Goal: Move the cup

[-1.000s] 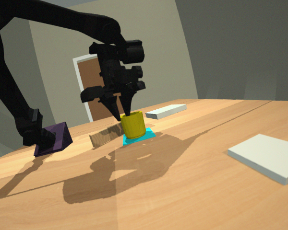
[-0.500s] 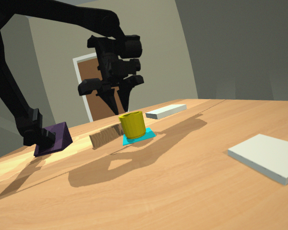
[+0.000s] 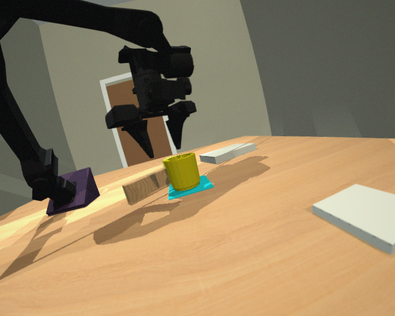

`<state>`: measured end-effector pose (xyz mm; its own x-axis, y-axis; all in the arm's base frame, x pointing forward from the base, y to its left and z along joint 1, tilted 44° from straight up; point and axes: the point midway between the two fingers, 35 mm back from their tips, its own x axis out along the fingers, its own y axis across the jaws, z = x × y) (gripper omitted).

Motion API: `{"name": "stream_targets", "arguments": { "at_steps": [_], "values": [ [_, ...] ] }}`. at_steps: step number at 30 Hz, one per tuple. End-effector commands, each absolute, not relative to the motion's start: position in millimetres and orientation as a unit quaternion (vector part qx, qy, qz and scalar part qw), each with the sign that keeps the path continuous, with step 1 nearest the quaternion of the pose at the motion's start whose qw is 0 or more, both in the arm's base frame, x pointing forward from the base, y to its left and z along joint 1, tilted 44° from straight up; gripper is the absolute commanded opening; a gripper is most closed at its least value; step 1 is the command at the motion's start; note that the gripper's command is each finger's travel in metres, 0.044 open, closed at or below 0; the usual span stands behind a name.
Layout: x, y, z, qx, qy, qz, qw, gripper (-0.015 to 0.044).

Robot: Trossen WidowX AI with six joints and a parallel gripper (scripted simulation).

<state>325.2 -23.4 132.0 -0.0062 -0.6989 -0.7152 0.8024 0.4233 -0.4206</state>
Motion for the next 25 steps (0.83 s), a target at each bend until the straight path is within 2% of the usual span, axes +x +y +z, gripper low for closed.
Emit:
{"name": "stream_targets", "arguments": {
  "at_steps": [1,15,25],
  "values": [
    [325.4,-20.4,134.8,0.052,0.468,-0.53,0.705,0.0435],
    [323.5,18.8,176.1,0.017,0.485,-0.48,0.731,0.044],
    [323.5,17.2,174.4,0.016,0.483,-0.483,0.73,0.044]
  ]
}}
